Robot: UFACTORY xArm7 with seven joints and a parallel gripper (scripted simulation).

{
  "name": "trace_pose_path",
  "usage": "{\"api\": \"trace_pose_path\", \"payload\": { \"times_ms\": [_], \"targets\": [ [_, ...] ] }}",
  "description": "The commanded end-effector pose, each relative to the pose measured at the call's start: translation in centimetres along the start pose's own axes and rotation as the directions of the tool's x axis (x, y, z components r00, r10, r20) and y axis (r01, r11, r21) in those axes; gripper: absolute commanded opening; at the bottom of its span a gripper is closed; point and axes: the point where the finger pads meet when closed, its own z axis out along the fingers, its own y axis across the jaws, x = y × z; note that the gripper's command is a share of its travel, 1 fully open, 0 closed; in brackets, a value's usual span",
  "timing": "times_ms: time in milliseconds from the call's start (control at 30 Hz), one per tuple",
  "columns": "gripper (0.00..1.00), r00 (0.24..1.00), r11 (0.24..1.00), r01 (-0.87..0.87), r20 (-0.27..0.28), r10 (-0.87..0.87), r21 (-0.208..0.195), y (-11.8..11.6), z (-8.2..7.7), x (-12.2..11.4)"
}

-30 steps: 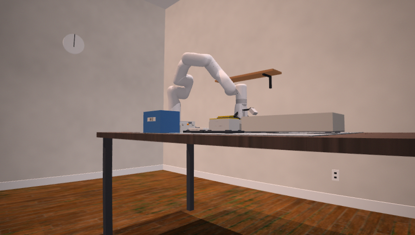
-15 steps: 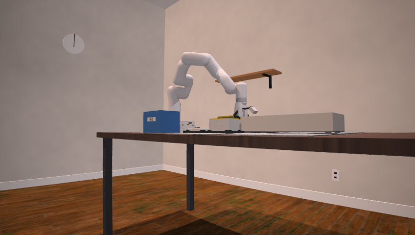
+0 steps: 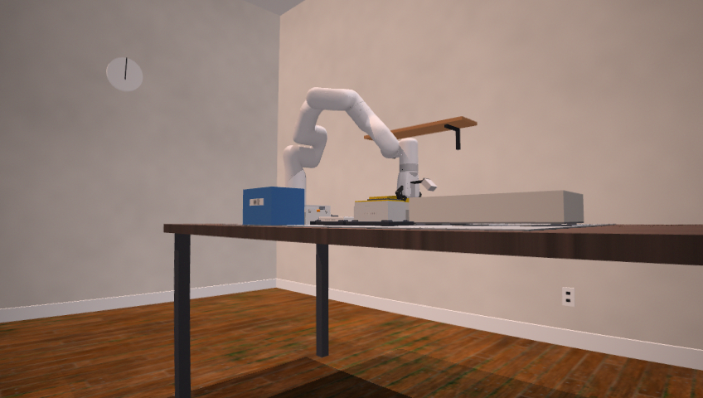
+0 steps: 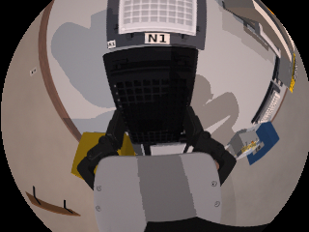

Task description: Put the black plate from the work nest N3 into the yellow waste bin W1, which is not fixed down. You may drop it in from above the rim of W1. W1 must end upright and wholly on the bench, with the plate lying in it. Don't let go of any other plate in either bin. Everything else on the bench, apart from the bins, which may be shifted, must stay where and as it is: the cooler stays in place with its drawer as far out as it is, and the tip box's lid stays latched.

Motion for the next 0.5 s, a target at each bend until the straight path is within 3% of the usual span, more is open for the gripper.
{"api": "trace_pose_path", "payload": {
  "times_ms": [0,467],
  "targets": [
    [0.0,1.0,1.0,0.0,-0.005,0.0,0.001,-0.1,-0.4,0.2],
    [0.0,1.0,1.0,0.0,-0.005,0.0,0.001,-0.1,-2.4,0.2]
  ]
}}
